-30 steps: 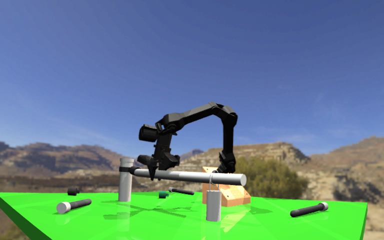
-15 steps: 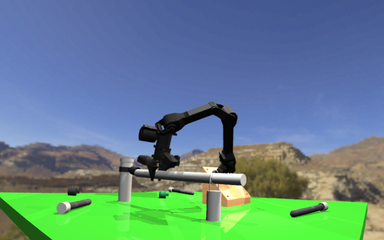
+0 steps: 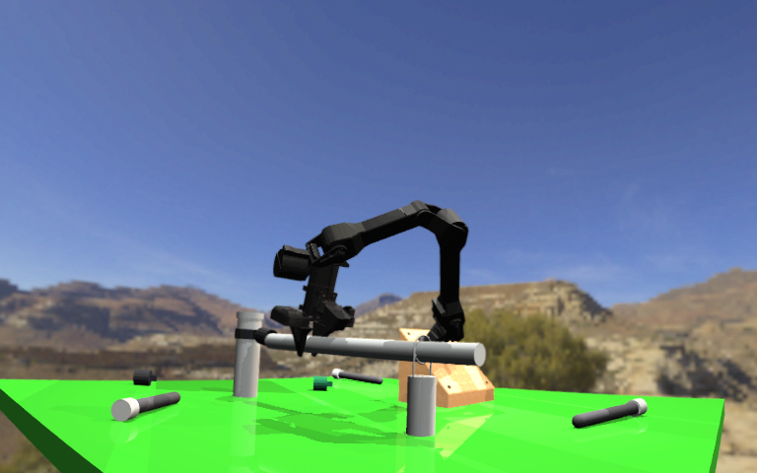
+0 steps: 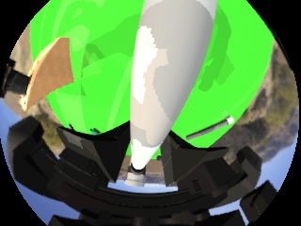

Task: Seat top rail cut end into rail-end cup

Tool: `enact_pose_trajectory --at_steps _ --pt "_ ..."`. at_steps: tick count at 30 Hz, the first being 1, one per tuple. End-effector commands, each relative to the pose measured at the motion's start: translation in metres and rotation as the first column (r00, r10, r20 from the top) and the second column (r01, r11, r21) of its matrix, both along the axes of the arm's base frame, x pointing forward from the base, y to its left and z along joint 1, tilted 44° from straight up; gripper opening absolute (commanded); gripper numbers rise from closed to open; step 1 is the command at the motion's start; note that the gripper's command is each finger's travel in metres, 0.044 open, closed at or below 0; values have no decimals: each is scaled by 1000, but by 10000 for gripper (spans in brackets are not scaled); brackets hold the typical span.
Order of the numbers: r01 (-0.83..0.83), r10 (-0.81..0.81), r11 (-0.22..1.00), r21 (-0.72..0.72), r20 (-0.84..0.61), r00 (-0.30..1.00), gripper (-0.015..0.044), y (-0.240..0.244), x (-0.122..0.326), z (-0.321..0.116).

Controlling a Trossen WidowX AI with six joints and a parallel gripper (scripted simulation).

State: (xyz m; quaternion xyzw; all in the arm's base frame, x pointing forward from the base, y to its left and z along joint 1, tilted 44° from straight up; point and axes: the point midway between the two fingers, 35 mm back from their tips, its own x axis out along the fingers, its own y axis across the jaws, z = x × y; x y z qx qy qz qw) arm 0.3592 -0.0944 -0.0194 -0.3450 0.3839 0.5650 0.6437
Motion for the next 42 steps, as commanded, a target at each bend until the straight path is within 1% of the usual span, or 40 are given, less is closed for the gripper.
enact_pose_trajectory --at_steps 1,42 --pt "1 -1 1000 -8 -2 1000 0 -2 -1 1" --pt "1 -1 1000 -14 -2 1000 0 -9 -1 2"
